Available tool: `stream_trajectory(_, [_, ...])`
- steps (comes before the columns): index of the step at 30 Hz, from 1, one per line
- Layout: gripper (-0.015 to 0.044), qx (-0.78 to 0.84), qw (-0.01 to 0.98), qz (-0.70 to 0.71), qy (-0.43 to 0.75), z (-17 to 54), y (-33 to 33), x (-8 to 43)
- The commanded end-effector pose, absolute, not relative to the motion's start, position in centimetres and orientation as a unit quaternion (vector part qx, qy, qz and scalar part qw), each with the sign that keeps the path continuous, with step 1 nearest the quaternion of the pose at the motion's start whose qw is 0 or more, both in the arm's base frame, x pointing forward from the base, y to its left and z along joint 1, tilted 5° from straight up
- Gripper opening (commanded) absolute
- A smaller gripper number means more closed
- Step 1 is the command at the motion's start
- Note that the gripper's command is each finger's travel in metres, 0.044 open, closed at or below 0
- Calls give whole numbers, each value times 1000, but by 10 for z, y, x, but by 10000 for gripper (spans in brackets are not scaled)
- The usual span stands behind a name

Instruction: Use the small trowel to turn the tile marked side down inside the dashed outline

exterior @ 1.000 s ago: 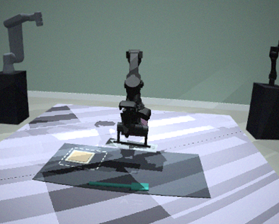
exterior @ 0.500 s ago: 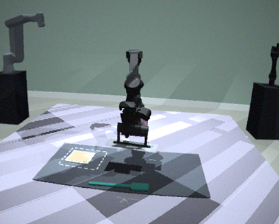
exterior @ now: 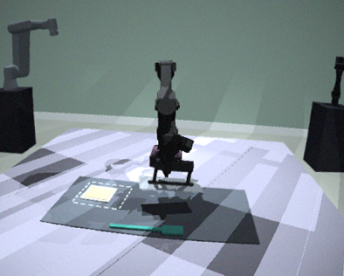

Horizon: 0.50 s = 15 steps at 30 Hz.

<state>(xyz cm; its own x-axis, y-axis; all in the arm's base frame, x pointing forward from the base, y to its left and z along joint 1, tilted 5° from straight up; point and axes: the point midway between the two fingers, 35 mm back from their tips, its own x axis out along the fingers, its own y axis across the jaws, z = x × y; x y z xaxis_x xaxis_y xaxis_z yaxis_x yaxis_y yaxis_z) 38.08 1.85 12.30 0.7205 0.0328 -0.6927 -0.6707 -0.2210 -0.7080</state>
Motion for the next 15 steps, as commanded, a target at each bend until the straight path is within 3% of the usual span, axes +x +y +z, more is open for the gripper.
stream_trajectory(1, [0, -734, 560, 332, 192, 127, 31, 389])
stream_trajectory(15, [0, -755, 462, 456, 96, 116, 73, 406])
